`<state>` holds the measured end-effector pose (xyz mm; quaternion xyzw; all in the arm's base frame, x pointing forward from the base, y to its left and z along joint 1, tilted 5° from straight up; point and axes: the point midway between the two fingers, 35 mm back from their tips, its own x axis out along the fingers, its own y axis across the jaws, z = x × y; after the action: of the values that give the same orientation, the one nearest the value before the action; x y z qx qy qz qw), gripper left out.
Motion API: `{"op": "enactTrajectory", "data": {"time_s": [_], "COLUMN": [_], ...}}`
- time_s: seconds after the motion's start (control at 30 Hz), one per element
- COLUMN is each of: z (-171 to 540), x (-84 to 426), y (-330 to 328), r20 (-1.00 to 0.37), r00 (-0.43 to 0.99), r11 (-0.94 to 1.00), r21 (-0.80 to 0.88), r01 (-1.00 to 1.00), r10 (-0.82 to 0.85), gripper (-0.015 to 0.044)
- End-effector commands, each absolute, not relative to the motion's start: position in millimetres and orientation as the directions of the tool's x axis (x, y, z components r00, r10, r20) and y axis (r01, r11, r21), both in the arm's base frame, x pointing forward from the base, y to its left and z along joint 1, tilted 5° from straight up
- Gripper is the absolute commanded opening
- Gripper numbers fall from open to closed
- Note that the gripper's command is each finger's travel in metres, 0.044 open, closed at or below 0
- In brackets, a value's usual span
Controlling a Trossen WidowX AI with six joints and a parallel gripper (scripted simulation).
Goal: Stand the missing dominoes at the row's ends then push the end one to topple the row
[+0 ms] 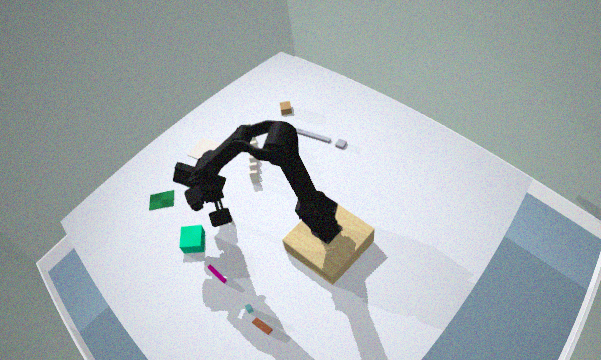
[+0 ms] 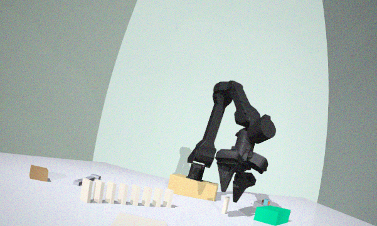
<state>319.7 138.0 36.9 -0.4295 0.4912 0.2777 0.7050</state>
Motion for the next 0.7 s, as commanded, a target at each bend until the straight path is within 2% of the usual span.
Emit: {"op": "enactTrajectory", "data": {"time_s": [0.0, 0.43, 0.67], "z": [86.5, 84.9, 27.3], "x": [279.9, 280.1, 280.4], "y": [127.1, 127.2, 132.6], "r20": [-0.996, -0.996, -0.996], "r00": [0.001, 0.001, 0.0], "r11": [0.27, 0.27, 0.27], "r21": [0.024, 0.024, 0.024], "r01": [-0.962, -0.962, -0.962], "r10": [0.091, 0.091, 0.091], "gripper": [0.044, 0.044, 0.044]}}
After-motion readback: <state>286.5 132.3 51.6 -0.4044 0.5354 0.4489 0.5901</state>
